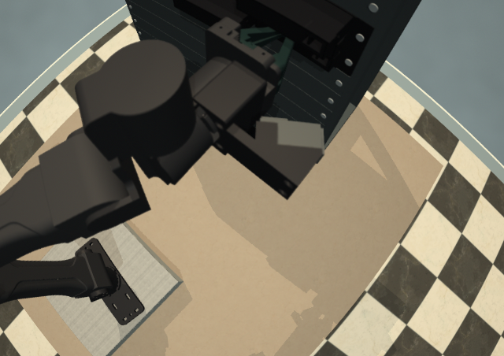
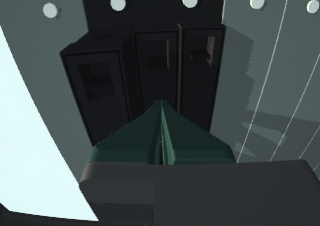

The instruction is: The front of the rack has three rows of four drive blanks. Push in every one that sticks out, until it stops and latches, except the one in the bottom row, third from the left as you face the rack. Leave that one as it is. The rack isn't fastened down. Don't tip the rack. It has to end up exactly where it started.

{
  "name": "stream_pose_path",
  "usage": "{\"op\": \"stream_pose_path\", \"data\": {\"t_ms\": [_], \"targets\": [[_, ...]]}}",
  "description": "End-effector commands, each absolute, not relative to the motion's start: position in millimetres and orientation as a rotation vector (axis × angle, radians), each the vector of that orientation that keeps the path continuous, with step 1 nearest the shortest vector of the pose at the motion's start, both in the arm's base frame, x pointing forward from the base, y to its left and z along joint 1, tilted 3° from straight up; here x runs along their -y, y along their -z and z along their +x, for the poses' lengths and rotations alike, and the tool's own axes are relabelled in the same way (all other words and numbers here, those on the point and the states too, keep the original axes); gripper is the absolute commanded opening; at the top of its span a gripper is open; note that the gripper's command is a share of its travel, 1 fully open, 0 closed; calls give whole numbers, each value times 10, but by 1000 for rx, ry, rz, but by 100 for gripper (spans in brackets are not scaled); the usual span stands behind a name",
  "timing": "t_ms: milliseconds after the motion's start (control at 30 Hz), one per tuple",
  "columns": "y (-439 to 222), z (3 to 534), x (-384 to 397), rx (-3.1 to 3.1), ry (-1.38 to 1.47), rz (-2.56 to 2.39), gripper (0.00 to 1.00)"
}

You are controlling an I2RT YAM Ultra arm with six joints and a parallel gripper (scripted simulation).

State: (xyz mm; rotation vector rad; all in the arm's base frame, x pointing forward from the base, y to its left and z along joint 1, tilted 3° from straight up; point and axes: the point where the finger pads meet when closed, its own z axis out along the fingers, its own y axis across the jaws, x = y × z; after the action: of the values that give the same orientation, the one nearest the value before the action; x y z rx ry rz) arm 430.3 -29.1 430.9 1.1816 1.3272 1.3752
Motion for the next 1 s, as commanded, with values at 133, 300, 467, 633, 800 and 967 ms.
{"op": "stream_pose_path", "data": {"t_ms": [133, 300, 467, 633, 800, 967], "targets": [[-4562, 4335, 249, -1298, -1380, 1107, 0], [-4571, 4352, 245, -1298, -1380, 1107, 0], [-4574, 4358, 243, -1298, -1380, 1107, 0], [-4598, 4339, 239, -1295, -1382, 1102, 0], [-4598, 4339, 239, -1295, -1382, 1102, 0], [-4598, 4339, 239, -1295, -1382, 1102, 0]]}}
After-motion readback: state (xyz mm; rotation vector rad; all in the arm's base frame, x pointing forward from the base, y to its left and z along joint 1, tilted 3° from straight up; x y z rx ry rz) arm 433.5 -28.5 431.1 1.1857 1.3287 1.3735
